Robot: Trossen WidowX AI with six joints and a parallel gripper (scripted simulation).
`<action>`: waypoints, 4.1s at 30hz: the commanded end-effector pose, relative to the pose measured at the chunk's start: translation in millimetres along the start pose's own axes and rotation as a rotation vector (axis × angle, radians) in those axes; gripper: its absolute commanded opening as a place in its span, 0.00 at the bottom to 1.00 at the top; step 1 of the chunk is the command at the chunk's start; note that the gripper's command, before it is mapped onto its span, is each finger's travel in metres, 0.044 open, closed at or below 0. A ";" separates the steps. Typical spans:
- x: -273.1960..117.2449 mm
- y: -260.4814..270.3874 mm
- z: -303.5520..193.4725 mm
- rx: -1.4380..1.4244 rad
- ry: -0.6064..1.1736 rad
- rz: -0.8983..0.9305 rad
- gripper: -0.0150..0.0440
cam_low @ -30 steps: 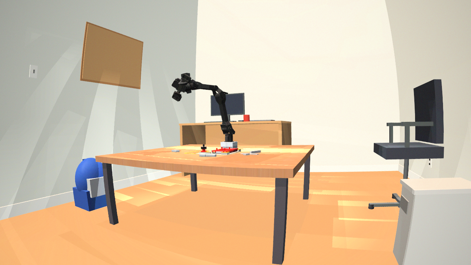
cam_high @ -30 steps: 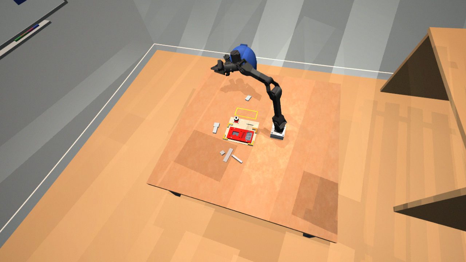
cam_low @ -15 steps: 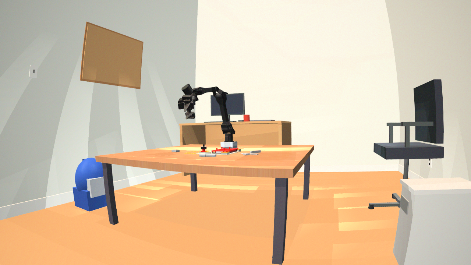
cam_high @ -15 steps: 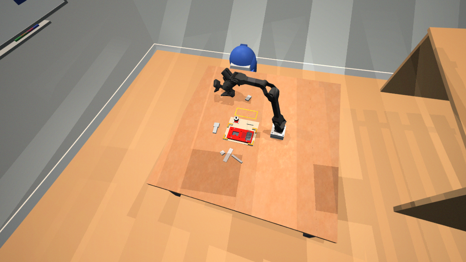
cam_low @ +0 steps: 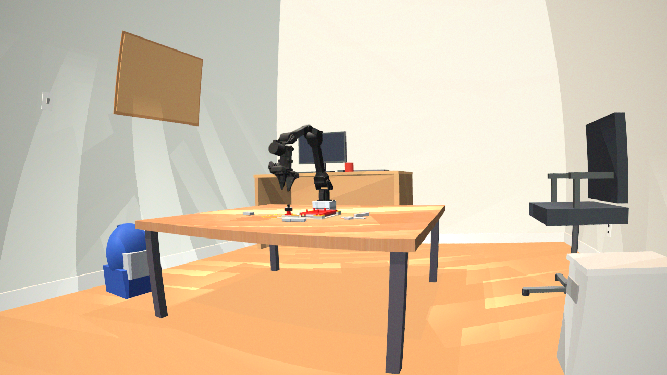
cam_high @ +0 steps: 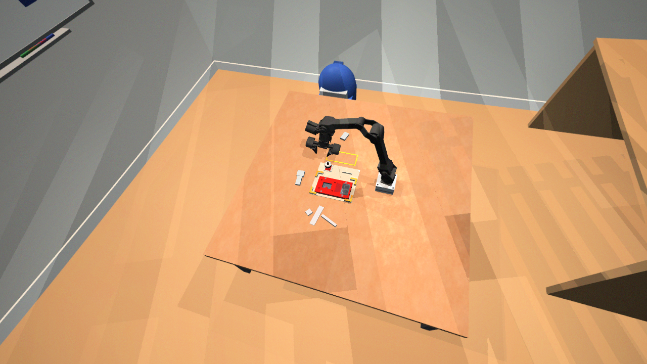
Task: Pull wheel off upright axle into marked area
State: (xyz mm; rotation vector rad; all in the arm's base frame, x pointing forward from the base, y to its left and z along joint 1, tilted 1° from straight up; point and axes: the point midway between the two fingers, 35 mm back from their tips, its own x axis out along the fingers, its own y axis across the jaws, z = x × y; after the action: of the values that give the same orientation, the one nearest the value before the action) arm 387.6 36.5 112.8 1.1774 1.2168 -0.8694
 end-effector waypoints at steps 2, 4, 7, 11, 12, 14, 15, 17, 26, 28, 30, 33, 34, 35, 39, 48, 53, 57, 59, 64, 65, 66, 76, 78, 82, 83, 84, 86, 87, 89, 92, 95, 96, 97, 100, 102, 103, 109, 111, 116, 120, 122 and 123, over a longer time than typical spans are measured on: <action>14.1 -37.5 -8.4 0.045 -0.050 -0.176 0.76; 14.1 -37.5 -8.4 0.045 -0.050 -0.176 0.76; 14.1 -37.5 -8.4 0.045 -0.050 -0.176 0.76; 14.3 -35.3 -7.1 0.045 -0.050 -0.176 0.76; 14.6 -33.5 -6.0 0.045 -0.050 -0.176 0.76; 15.1 -29.4 -3.6 0.045 -0.050 -0.175 0.76; 15.2 -28.7 -3.1 0.045 -0.050 -0.175 0.76; 16.3 -28.7 -3.0 0.045 -0.050 -0.175 0.76; 61.1 -34.7 -0.4 0.045 -0.050 -0.175 0.76; 73.7 -37.7 0.6 0.045 -0.050 -0.175 0.76; 84.9 -40.6 2.0 0.045 -0.050 -0.175 0.76; 88.9 -41.9 2.8 0.045 -0.050 -0.175 0.76; 88.9 -41.9 2.8 0.045 -0.050 -0.175 0.76; 88.9 -41.9 2.8 0.045 -0.050 -0.175 0.76; 88.9 -41.9 2.8 0.045 -0.050 -0.175 0.76; 85.6 -40.7 1.7 0.050 -0.046 -0.173 0.53; 85.4 -40.6 1.7 0.050 -0.046 -0.173 0.41; 84.5 -40.4 1.6 0.050 -0.046 -0.173 0.25; 83.9 -40.3 1.6 0.050 -0.046 -0.173 0.25; 82.3 -39.9 1.5 0.049 -0.046 -0.173 0.25; 82.0 -39.8 1.5 0.049 -0.046 -0.173 0.25; 81.7 -39.7 1.5 0.049 -0.046 -0.173 0.25; 78.5 -39.0 1.4 0.049 -0.047 -0.173 0.25; 77.8 -38.9 1.4 0.049 -0.047 -0.173 0.25; 76.6 -38.6 1.3 0.049 -0.047 -0.174 0.25; 76.2 -38.5 1.3 0.049 -0.047 -0.174 0.25; 75.9 -38.5 1.3 0.049 -0.047 -0.174 0.25; 75.3 -38.3 1.3 0.048 -0.047 -0.174 0.25; 75.0 -38.3 1.2 0.048 -0.047 -0.174 0.25; 74.3 -38.1 1.2 0.048 -0.047 -0.174 0.25; 73.4 -37.9 1.2 0.048 -0.047 -0.174 0.25; 72.4 -37.7 1.1 0.048 -0.047 -0.174 0.25; 72.1 -37.7 1.1 0.048 -0.047 -0.174 0.25; 71.7 -37.6 1.1 0.048 -0.048 -0.174 0.25; 70.8 -37.4 1.1 0.048 -0.048 -0.174 0.25; 70.1 -37.3 1.0 0.048 -0.048 -0.174 0.25; 69.8 -37.2 1.0 0.048 -0.048 -0.174 0.25; 67.9 -36.9 0.9 0.048 -0.048 -0.174 0.25; 67.2 -36.8 0.9 0.047 -0.048 -0.174 0.25; 65.6 -36.5 0.8 0.047 -0.048 -0.174 0.25; 64.3 -36.2 0.8 0.047 -0.048 -0.174 0.25; 63.6 -36.1 0.7 0.047 -0.049 -0.174 0.25; 63.3 -36.1 0.7 0.047 -0.049 -0.174 0.25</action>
State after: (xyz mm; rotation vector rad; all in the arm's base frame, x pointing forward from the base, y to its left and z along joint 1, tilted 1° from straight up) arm 363.8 34.1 38.6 1.0922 1.2867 -1.0618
